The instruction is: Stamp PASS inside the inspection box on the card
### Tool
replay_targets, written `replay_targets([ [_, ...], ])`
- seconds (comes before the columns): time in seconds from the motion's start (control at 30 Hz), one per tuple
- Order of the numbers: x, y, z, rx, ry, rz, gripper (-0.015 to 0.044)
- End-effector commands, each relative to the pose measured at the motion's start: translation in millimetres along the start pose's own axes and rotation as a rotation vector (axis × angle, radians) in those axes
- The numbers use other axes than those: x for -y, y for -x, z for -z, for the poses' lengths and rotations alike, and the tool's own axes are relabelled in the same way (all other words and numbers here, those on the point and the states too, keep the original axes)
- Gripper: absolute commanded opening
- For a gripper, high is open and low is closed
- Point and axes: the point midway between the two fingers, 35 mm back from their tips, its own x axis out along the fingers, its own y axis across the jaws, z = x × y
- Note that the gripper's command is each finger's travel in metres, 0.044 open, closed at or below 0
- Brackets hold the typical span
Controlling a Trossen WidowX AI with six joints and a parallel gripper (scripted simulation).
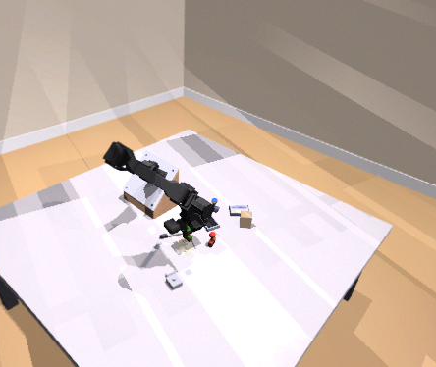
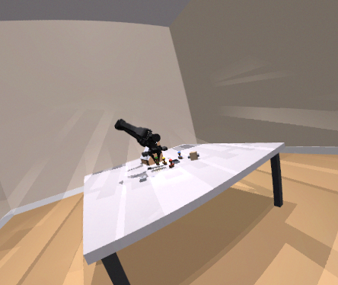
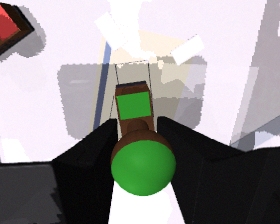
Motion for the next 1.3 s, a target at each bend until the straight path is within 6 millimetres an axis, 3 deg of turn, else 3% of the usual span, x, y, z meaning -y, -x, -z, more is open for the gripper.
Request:
replay_targets([
  [0.0,1.0,9.3,-3.1,0.01,-0.009,0.001,0.0],
  [0.67,-0.4,35.0,-3.4,0.01,-0.009,0.002,0.0],
  [1.27,-74.9,41.7,-42.4,0.011,-0.011,-0.015,0.0],
])
